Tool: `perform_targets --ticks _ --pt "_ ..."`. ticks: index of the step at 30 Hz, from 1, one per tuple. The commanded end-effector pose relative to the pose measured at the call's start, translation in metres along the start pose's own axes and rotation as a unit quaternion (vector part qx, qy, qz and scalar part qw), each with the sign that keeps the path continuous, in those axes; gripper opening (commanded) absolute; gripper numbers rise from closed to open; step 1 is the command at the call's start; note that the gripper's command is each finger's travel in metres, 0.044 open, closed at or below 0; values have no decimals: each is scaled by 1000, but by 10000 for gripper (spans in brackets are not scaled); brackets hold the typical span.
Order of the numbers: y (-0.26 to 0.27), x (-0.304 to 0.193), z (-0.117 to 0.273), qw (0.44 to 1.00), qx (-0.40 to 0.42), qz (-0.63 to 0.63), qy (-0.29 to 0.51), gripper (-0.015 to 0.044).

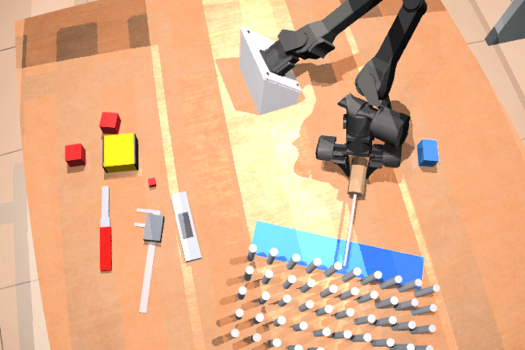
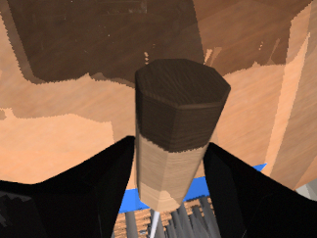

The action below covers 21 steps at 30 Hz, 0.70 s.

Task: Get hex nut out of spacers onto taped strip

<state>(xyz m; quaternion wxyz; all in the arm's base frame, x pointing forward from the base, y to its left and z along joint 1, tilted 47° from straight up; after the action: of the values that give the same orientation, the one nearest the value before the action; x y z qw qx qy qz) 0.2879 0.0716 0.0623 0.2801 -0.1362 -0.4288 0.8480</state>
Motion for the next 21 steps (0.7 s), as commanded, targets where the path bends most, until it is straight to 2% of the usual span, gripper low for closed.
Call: perform_targets --ticks 1,21 --pt "5 11 -8 1000 -3 -8 2 0" --pt "6 2 -11 1000 -3 -7 2 0"
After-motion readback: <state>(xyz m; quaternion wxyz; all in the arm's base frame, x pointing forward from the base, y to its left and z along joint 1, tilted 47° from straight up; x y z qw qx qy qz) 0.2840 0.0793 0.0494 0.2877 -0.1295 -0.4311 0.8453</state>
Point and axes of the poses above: the point midway between the two fingers, 35 mm back from their tips, its own z axis back along the fingers, its own y axis across the jaws, x = y × z, the point moved 3 cm from there along z, back along the fingers, and after that the axes turned 13 degrees about z, right-handed, at the moved point
